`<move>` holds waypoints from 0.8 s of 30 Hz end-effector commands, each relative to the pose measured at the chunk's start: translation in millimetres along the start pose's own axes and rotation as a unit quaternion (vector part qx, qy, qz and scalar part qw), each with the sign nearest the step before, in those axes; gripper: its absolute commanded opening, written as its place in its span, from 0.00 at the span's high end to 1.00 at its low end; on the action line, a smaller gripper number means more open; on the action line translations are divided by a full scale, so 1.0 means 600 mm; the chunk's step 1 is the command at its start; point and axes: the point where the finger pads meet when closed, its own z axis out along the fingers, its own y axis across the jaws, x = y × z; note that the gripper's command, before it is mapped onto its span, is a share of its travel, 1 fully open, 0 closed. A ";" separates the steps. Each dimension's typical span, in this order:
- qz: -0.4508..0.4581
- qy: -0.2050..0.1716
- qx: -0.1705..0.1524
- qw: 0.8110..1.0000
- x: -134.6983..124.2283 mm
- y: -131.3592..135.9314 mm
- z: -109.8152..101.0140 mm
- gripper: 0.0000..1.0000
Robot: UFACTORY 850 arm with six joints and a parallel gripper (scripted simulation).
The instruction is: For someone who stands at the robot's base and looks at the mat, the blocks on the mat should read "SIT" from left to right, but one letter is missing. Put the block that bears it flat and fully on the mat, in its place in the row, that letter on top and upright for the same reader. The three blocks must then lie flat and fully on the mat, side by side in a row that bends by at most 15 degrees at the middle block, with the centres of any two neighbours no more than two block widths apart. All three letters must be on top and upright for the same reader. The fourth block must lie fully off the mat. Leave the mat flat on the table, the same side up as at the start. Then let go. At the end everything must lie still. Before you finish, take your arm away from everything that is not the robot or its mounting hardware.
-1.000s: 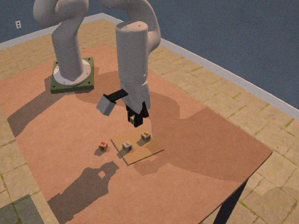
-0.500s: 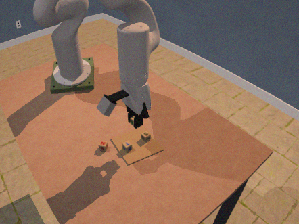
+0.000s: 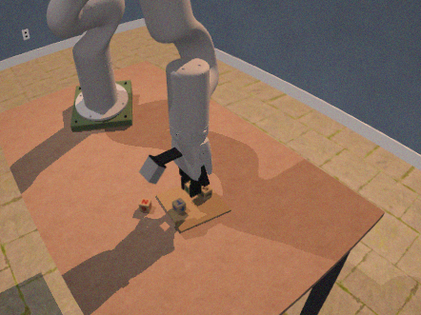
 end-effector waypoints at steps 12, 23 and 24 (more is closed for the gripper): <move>0.000 0.003 0.003 1.000 0.000 -0.003 0.055 0.79; 0.000 0.003 0.003 1.000 0.000 -0.003 0.056 0.79; 0.000 0.003 0.003 1.000 0.000 -0.003 0.056 0.79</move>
